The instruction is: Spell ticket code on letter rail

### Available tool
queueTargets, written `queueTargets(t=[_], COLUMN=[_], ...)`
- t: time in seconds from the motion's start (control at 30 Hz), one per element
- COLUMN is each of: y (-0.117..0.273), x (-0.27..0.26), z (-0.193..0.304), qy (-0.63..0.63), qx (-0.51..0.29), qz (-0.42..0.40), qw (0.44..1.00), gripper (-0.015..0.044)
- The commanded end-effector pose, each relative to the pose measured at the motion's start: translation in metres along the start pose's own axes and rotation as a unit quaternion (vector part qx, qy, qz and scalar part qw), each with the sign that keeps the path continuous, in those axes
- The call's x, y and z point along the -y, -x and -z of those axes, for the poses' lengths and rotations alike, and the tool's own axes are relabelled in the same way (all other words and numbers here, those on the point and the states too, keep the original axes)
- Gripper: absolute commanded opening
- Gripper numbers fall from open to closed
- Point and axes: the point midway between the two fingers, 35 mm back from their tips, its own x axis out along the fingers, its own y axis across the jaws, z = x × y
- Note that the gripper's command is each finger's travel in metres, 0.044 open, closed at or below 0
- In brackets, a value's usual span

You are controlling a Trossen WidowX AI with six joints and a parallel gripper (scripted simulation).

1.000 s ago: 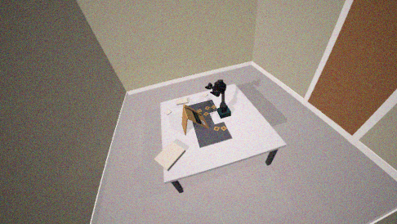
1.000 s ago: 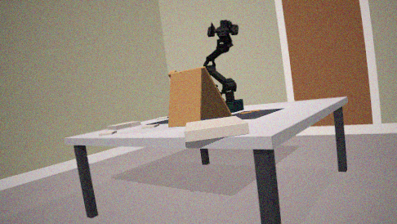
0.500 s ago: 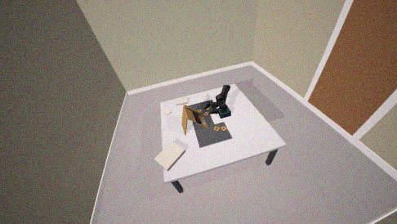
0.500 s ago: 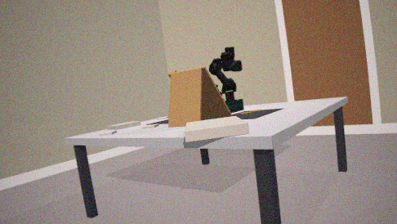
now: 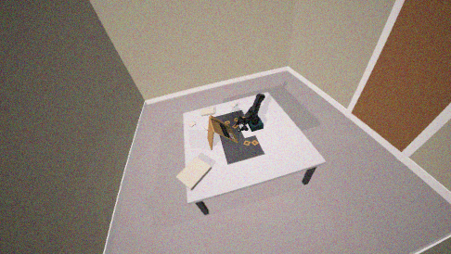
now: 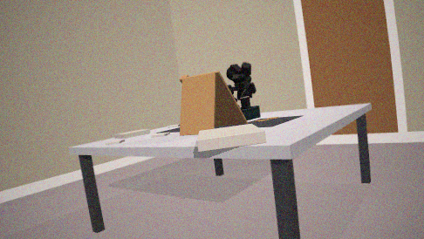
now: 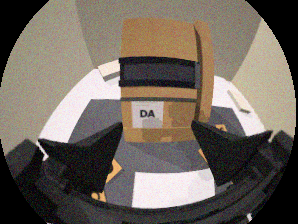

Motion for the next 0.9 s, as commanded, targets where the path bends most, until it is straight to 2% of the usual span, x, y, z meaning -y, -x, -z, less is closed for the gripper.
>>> queueTargets(t=[0.0, 0.1, 0.2, 0.47, 0.63, 0.87], y=[0.0, 0.0, 0.0, 0.008, 0.019, 0.037], x=[0.0, 0.001, 0.007, 0.027, 0.043, 0.068], z=[0.002, -0.002, -0.019, -0.067, -0.102, -0.153], qy=[-0.002, 0.027, 0.143, 0.407, 0.524, 0.634], qx=[-0.002, -0.013, -0.058, -0.131, -0.108, -0.008], qz=[0.0, -0.002, -0.017, -0.127, -0.21, -0.268], qw=[1.0, 1.0, 0.988, 0.895, 0.818, 0.725], gripper=[0.044, 0.044, 0.044, 0.044, 0.044, 0.044])
